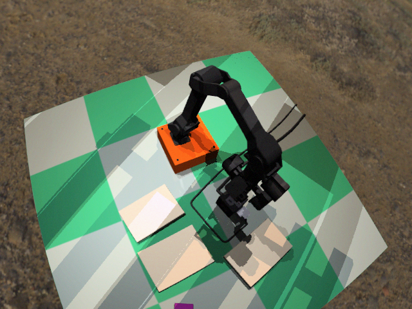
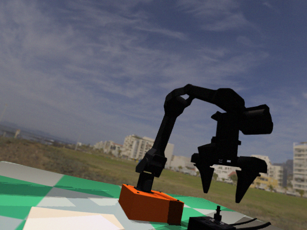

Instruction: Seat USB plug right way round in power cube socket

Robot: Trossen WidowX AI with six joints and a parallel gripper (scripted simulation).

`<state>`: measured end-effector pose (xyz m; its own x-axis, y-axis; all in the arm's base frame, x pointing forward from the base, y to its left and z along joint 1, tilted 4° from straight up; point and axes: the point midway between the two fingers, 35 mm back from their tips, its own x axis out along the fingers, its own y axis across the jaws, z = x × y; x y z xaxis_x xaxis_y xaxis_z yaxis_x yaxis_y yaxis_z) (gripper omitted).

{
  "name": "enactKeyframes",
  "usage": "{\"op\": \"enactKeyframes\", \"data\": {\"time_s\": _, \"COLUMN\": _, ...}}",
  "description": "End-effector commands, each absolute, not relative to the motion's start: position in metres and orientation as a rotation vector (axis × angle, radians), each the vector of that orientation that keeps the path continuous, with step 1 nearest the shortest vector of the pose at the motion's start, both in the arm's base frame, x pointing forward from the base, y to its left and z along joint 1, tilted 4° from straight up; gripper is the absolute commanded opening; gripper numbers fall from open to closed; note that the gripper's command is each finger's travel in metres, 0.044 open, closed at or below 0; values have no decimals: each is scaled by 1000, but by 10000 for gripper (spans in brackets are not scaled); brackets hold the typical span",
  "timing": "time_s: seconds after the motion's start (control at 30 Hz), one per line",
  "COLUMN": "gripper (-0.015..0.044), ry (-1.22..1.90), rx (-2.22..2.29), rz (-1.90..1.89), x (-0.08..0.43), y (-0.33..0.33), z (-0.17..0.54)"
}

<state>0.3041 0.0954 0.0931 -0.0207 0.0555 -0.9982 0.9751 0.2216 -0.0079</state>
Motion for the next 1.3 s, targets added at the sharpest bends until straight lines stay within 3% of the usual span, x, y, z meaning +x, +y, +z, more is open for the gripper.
{"op": "enactKeyframes", "data": {"time_s": 0.0, "gripper": 440, "ry": 1353, "rx": 1077, "rz": -1032, "x": 304, "y": 95, "z": 90}}
{"op": "enactKeyframes", "data": {"time_s": 0.87, "gripper": 440, "ry": 1353, "rx": 1077, "rz": -1032, "x": 304, "y": 96, "z": 66}}
{"op": "enactKeyframes", "data": {"time_s": 1.27, "gripper": 125, "ry": 1358, "rx": 1077, "rz": -1024, "x": 304, "y": 97, "z": 68}}
